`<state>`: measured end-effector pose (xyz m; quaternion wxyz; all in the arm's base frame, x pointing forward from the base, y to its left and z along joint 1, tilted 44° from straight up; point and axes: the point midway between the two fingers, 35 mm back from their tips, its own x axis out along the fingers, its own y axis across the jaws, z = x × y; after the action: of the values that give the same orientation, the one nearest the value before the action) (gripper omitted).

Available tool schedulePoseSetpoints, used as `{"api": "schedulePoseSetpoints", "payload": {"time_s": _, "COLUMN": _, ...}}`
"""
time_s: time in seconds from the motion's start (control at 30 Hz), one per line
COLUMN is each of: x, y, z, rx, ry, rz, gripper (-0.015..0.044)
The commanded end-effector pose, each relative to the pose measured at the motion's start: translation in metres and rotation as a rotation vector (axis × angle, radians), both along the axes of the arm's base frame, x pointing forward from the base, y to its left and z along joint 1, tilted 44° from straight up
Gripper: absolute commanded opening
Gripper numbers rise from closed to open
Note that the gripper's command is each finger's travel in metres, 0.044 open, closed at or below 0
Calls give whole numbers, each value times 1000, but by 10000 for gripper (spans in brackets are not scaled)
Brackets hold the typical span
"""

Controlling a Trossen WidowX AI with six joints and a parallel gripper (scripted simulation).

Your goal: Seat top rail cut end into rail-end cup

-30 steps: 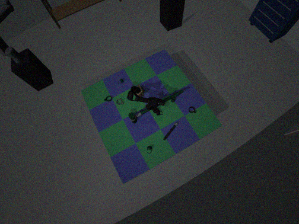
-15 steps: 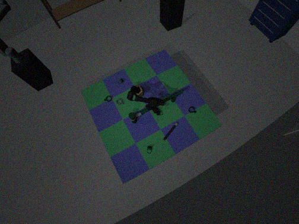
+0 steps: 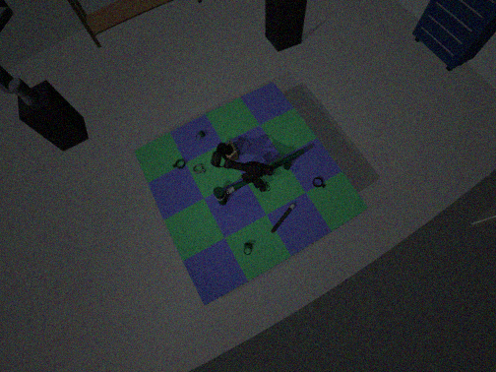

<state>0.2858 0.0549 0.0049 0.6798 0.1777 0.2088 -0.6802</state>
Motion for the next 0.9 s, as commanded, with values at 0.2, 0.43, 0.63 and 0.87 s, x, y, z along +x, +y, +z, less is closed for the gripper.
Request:
{"api": "schedulePoseSetpoints", "payload": {"time_s": 0.2, "x": 2, "y": 1, "z": 4, "rx": -9, "ry": -2, "rz": 7, "gripper": 0}}
{"api": "schedulePoseSetpoints", "payload": {"time_s": 0.43, "x": 2, "y": 1, "z": 5, "rx": -10, "ry": -1, "rz": 7, "gripper": 0}}
{"api": "schedulePoseSetpoints", "payload": {"time_s": 0.63, "x": 3, "y": 1, "z": 6, "rx": -11, "ry": -1, "rz": 8, "gripper": 0}}
{"api": "schedulePoseSetpoints", "payload": {"time_s": 0.87, "x": 3, "y": 2, "z": 7, "rx": -14, "ry": 0, "rz": 9, "gripper": 0}}
